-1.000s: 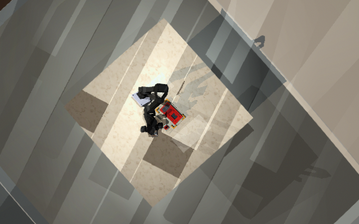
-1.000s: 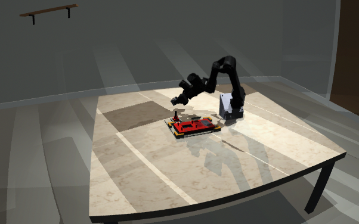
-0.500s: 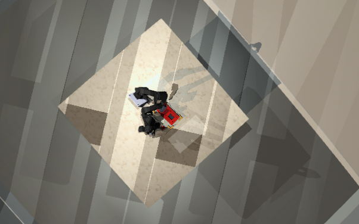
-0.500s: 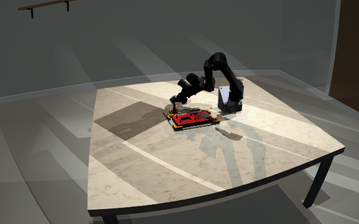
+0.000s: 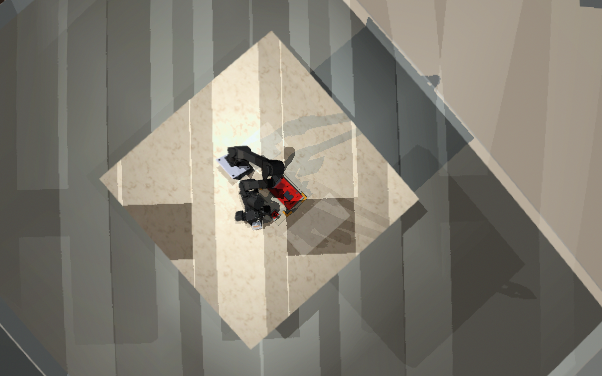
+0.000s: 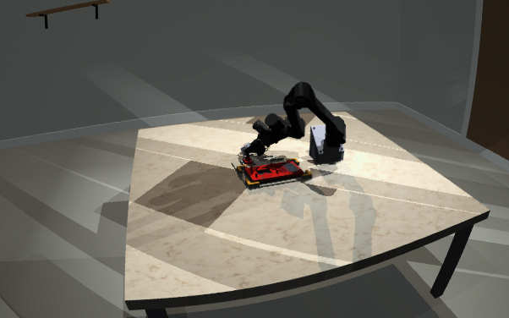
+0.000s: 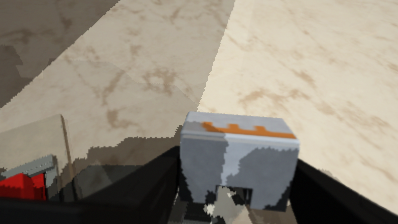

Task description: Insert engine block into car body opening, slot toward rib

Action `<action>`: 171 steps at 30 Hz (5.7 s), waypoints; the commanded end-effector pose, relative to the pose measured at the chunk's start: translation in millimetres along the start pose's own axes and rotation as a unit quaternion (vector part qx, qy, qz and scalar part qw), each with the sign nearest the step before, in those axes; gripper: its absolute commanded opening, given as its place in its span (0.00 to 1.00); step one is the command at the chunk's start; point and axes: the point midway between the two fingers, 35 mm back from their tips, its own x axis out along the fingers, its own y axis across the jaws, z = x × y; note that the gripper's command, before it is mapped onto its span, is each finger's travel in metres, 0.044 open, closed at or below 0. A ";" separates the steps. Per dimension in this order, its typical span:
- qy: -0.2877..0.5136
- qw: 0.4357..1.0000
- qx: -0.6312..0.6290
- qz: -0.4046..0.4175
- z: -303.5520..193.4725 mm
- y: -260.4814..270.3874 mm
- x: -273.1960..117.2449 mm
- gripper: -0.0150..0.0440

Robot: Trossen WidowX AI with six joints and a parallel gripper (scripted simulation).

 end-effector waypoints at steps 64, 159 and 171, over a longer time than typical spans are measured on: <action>0.008 1.000 0.000 0.000 4.4 -0.1 -9.6 1.00; 0.488 0.873 -0.005 0.000 41.1 2.6 -6.1 1.00; 0.489 0.873 -0.004 0.000 24.2 2.7 3.9 1.00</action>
